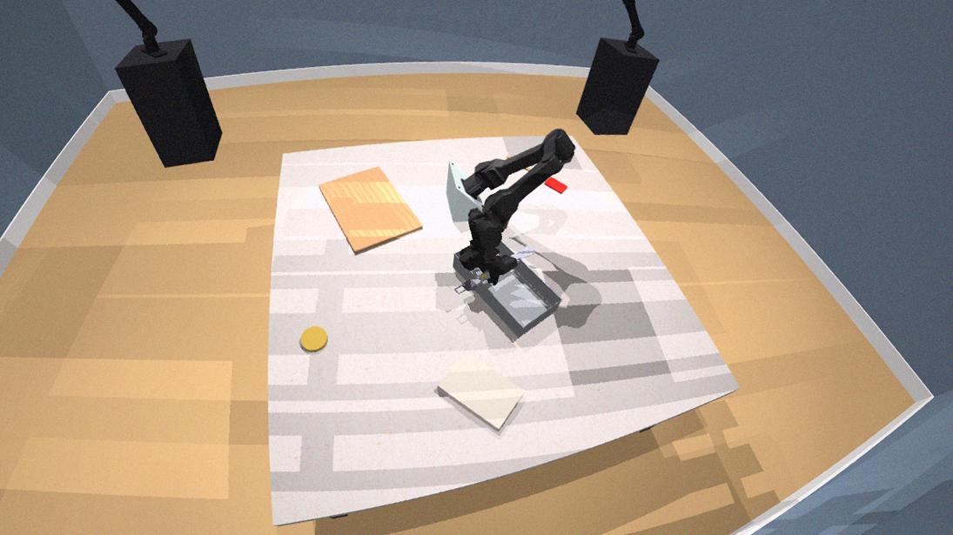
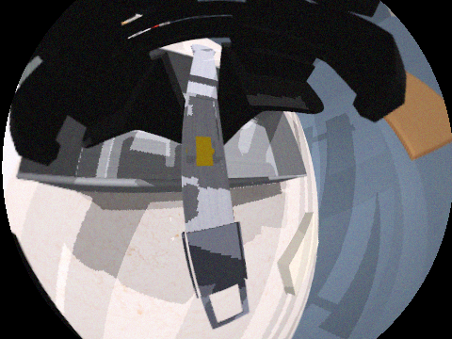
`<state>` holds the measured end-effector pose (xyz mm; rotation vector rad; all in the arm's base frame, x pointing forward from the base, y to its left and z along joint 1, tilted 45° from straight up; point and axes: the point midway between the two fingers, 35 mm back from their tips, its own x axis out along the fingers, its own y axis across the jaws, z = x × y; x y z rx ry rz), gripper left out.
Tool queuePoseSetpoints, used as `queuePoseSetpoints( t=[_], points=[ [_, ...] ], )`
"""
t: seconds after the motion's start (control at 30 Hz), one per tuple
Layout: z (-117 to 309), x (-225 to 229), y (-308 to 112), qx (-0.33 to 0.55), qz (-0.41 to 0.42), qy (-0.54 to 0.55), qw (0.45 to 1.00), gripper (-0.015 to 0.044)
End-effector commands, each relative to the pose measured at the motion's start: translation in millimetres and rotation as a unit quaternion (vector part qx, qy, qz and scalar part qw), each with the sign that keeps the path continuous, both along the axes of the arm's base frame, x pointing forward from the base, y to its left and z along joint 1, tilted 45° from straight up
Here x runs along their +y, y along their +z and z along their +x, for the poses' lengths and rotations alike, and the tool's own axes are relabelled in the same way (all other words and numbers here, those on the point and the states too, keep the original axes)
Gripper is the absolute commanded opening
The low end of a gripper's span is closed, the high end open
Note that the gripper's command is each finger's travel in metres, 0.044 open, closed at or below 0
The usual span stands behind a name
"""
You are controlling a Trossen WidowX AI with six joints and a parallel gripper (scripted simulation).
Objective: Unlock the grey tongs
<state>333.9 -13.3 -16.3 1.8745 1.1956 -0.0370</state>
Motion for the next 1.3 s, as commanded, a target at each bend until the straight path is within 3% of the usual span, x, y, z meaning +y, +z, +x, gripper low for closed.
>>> queuePoseSetpoints(
  t=[0.0, 0.23, 0.53, 0.9, 1.27],
  points=[
    [0, 0, 1, -0.002, -0.001, 0.0, 1.0, 0.0016],
    [1, -8, 6, -0.001, -0.003, 0.0, 1.0, -0.015],
    [-7, -54, 55, 0.003, -0.001, -0.002, 1.0, -0.015],
    [-6, -54, 55, 0.006, -0.003, 0.0, 1.0, -0.015],
    [-2, -54, 49, 0.068, -0.041, 0.042, 0.996, -0.015]
  ],
)
